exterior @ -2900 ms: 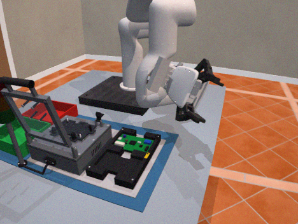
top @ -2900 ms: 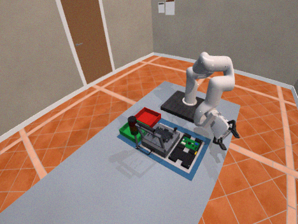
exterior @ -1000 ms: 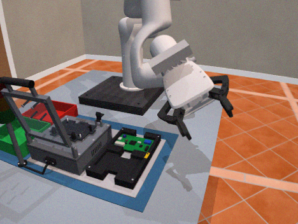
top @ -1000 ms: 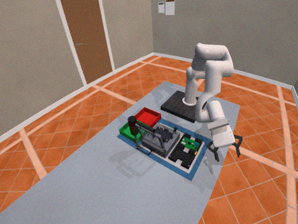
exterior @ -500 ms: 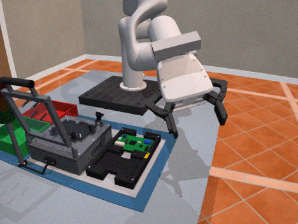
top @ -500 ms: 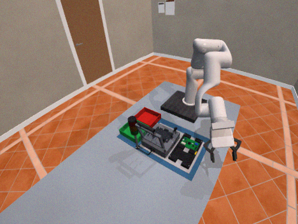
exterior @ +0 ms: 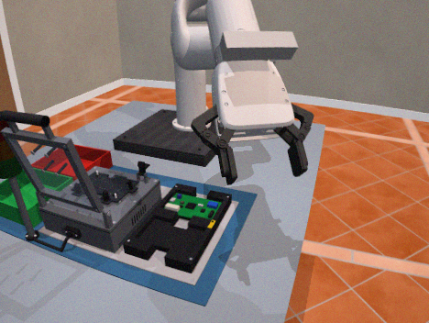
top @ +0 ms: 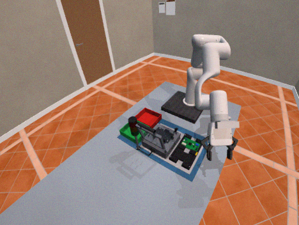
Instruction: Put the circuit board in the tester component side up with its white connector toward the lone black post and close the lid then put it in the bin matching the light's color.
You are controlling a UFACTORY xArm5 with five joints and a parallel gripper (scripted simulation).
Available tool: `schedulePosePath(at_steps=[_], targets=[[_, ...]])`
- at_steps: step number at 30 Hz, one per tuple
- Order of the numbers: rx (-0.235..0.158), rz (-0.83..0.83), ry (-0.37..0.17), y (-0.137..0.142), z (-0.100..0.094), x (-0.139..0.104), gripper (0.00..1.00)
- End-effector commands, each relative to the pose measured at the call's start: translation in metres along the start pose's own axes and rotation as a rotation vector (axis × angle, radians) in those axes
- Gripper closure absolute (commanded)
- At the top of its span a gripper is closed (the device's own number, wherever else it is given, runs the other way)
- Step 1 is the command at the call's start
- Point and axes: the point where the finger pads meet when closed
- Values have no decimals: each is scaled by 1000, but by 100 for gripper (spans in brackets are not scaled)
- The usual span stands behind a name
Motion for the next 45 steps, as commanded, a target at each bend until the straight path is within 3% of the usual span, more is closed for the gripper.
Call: schedulePosePath(at_steps=[1, 4, 5, 7, 12, 15, 18, 23, 24, 26, 29, 33, 35, 36, 37, 39, 41, 42, 45], targets=[[23, -126, -104, 11, -12, -2, 0], [28, -150, -123, 13, -16, -3, 0], [40, -195, -157, 16, -22, -6, 0], [44, -207, -166, 17, -24, -6, 0], [83, -318, -249, 26, -43, -13, 0], [83, -318, -249, 26, -43, -13, 0], [129, -415, -318, 32, -63, -20, 0], [160, -471, -357, 35, -76, -25, 0], [187, -516, -388, 38, -88, -29, 0], [188, -518, -389, 38, -88, -29, 0], [244, -598, -442, 42, -111, -36, 0], [248, -604, -445, 42, -112, -37, 0], [308, -679, -491, 45, -136, -45, 0], [308, -679, -491, 45, -136, -45, 0], [336, -712, -510, 45, -147, -48, 0], [338, -713, -511, 45, -148, -49, 0], [394, -772, -544, 47, -170, -55, 0], [394, -772, -544, 47, -170, -55, 0], [445, -821, -568, 47, -189, -62, 0]])
Point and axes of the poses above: the point where the finger pads meet when closed, its own z axis out along the fingers, its own y axis across the jaws, x = y × z, and after that the axes turned 14 degrees about -z, right-handed
